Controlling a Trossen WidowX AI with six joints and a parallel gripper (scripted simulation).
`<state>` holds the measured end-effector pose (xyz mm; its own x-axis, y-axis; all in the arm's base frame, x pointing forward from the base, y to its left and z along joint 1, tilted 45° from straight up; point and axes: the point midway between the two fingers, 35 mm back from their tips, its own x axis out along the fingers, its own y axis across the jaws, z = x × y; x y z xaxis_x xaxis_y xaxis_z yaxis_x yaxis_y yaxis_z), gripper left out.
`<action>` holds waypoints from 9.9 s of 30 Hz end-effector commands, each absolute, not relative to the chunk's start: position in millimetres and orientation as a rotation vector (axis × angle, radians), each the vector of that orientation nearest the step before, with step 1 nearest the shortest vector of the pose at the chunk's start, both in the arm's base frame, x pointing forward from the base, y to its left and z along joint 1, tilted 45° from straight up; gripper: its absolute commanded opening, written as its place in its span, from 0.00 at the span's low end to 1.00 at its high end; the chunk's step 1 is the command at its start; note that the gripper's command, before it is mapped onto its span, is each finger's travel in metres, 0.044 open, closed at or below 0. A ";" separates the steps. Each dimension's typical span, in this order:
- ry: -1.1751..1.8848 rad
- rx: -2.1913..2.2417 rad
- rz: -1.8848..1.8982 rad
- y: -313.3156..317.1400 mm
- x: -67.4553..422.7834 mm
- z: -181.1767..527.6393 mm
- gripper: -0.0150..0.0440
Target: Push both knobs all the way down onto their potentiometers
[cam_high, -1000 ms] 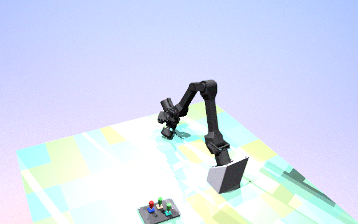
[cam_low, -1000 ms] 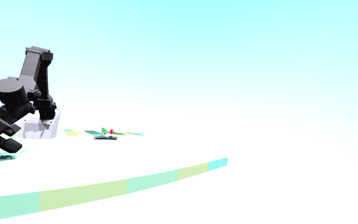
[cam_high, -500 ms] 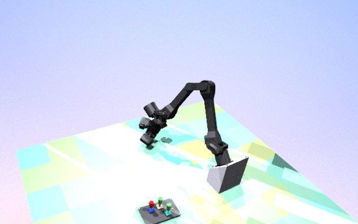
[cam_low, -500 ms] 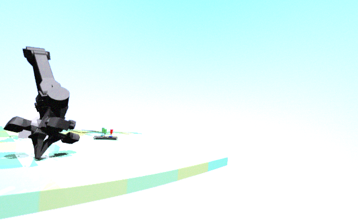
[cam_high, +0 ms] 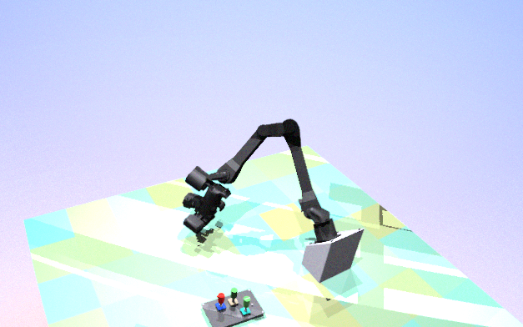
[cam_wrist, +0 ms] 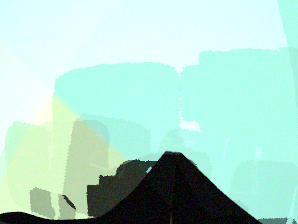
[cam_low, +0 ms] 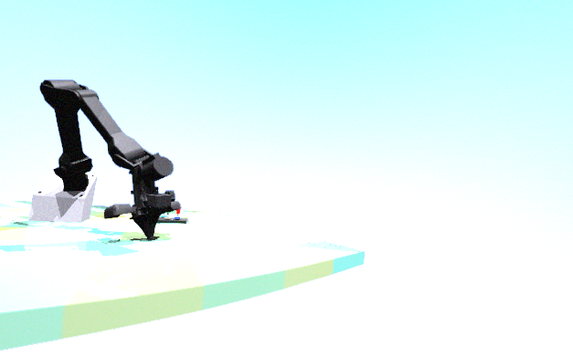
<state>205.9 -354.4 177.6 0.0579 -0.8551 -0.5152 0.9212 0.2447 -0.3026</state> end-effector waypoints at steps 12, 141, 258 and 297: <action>0.853 0.518 -1.283 -203.1 325.1 60.7 0.25; 0.776 0.508 -1.545 -53.1 320.5 -49.1 0.25; 0.775 0.507 -1.546 -69.4 317.4 -65.7 0.25; 0.775 0.507 -1.546 -70.5 317.1 -66.9 0.25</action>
